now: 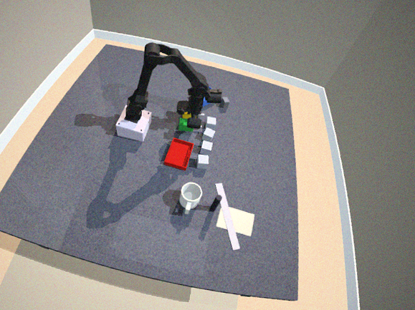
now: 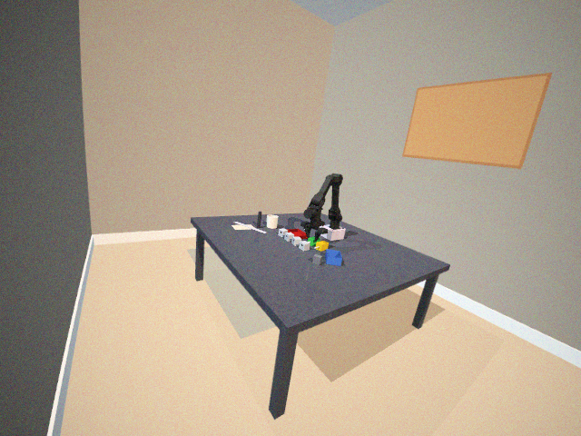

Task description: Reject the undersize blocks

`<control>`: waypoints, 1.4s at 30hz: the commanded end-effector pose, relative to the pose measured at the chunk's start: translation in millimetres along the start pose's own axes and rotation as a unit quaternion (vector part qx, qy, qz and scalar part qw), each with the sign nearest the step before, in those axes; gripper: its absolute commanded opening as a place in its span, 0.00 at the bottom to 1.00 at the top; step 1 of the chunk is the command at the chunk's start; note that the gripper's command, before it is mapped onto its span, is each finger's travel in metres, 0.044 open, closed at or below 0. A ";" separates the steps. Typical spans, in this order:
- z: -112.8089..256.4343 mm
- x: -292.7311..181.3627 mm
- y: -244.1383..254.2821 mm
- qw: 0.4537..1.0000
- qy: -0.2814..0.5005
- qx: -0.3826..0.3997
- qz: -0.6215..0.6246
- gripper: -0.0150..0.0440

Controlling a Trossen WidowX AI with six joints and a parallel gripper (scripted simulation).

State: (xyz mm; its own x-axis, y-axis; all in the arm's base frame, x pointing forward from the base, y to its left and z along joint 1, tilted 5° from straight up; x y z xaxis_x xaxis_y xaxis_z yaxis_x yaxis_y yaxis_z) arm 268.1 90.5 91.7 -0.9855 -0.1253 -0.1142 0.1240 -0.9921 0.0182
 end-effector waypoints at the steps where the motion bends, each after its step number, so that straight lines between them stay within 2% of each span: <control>1: -7.7 2.4 0.8 1.000 -0.006 0.003 0.002 0.76; 41: -33.2 13.4 5.2 1.000 -0.007 0.003 0.002 0.76; 42: -29.2 8.1 3.5 1.000 -0.003 0.001 0.000 0.72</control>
State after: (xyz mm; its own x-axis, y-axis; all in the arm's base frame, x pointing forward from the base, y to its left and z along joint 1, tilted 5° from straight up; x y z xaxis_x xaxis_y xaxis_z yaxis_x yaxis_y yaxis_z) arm 263.6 85.8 61.4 -0.9862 -0.1256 -0.1083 0.1241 -0.9921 0.0206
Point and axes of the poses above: the point midway between the two fingers, 35 mm back from their tips, its own z axis back along the fingers, its own y axis across the jaws, x = y × z, the point moved 7 cm from there along z, back along the fingers, and after that the axes turned 4 degrees about -z, right-handed, at the moved point
